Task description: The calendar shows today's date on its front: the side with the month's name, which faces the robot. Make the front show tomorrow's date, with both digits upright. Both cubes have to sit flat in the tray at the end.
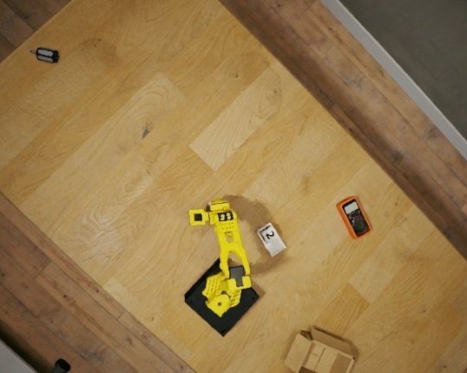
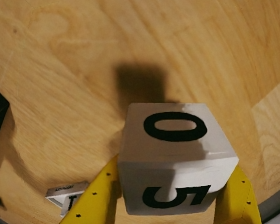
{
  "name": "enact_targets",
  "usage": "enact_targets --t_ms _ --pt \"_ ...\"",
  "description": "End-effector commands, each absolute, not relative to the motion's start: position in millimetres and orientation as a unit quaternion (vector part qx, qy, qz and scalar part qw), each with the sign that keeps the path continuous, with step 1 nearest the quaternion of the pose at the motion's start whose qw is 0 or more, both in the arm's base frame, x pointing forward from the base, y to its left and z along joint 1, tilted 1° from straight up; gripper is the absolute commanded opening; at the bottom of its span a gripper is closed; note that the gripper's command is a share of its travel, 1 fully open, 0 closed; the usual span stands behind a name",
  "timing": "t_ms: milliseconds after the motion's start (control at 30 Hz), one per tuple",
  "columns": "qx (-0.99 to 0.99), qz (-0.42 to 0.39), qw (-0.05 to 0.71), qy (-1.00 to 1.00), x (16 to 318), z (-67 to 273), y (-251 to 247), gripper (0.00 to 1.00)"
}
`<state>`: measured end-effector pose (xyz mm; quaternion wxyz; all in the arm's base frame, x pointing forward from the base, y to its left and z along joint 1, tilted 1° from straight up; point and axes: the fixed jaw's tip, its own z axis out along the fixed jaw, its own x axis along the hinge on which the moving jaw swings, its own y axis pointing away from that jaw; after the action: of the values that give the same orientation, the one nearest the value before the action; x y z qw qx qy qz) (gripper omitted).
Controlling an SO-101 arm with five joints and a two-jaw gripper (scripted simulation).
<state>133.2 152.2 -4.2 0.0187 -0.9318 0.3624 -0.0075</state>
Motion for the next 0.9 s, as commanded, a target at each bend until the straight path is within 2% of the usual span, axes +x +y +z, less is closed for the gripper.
enact_targets --t_ms 0,867 --pt "-0.932 -0.003 0.010 0.363 129.2 -8.2 150.3 0.00" --pt "-0.935 0.004 -0.013 0.355 121.4 -17.5 145.2 0.00"
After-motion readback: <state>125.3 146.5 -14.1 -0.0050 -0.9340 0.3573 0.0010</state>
